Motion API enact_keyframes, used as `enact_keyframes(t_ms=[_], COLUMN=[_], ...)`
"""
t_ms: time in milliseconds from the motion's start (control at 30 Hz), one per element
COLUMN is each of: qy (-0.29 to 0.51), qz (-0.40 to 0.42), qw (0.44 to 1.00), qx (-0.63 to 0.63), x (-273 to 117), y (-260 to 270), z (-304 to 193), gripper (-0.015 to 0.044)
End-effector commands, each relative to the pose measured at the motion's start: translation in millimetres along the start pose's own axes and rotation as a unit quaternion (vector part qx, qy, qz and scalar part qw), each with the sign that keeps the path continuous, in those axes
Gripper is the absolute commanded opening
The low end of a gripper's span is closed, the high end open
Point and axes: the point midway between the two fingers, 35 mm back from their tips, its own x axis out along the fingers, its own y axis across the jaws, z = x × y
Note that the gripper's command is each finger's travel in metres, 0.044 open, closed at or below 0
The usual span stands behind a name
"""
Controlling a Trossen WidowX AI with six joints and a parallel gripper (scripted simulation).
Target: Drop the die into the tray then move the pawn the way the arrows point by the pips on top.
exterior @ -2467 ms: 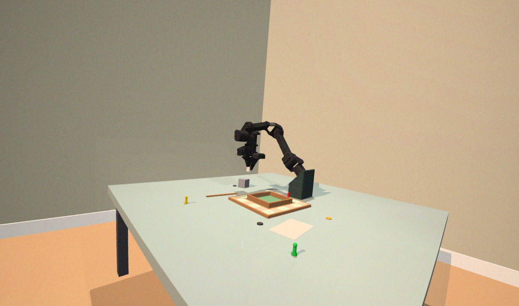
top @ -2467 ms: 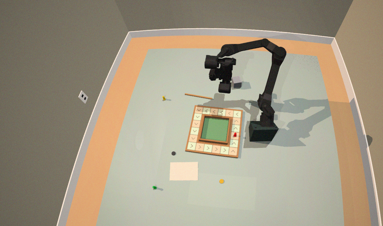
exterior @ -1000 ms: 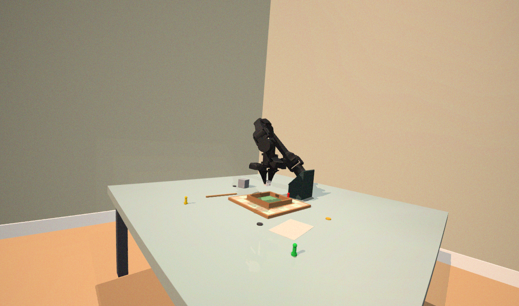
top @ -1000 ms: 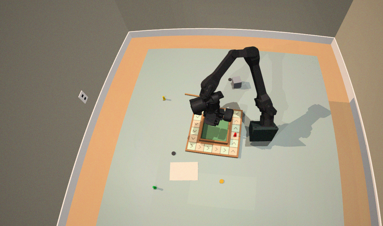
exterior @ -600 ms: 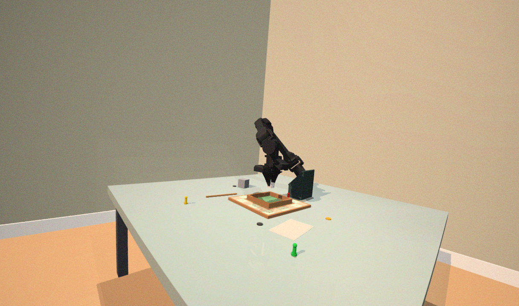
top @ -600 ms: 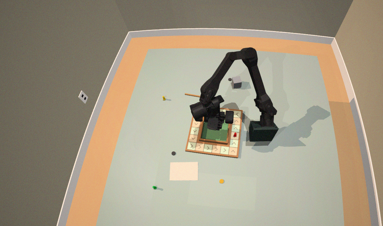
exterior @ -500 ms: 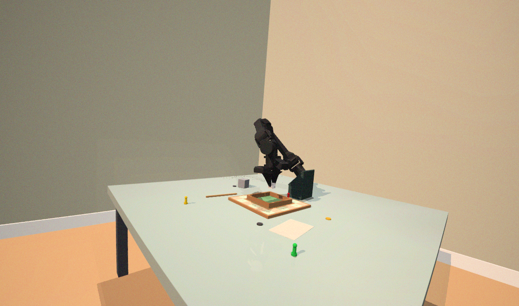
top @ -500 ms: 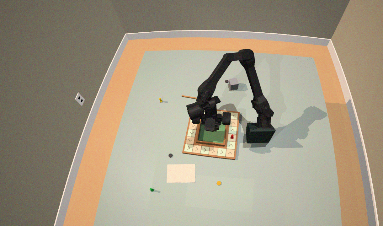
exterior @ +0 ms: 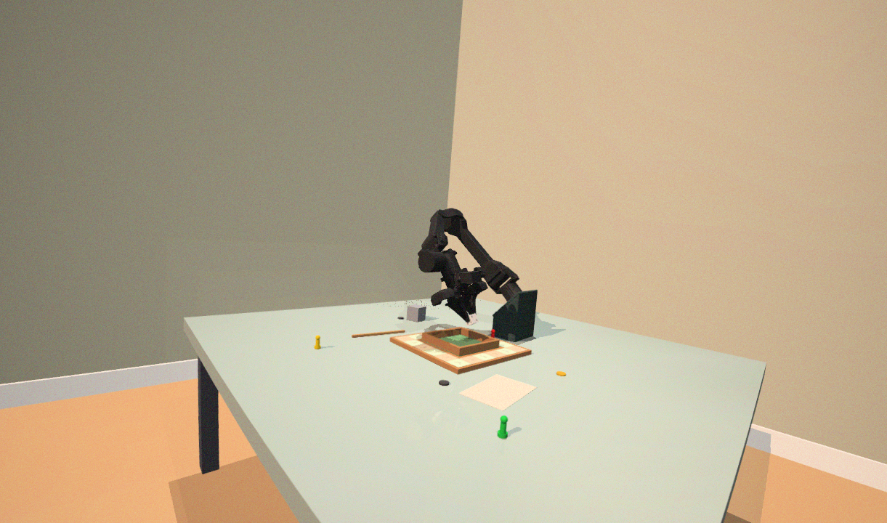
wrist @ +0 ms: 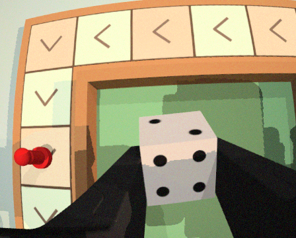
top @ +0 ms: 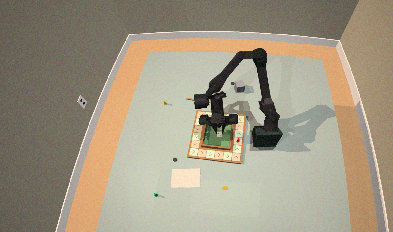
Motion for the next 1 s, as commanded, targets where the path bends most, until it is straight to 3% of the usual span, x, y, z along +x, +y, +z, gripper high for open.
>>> enact_keyframes(t_ms=[0, 200, 333, 533, 967], qy=[-0.071, -0.148, -0.150, -0.150, -0.148], qz=[-0.014, -0.049, -0.050, -0.051, -0.053], qw=[0.997, 0.988, 0.987, 0.987, 0.987], qx=[-0.008, -0.021, -0.021, -0.021, -0.020], x=[1.4, -0.1, -2.4, -41.9, -39.0], y=[1.3, 0.5, -0.2, -8.3, -7.5], z=[-0.4, -0.9, -1.3, -9.8, -9.5], gripper=[0.0000, 0.0000, 0.0000, 0.0000, 0.0000])
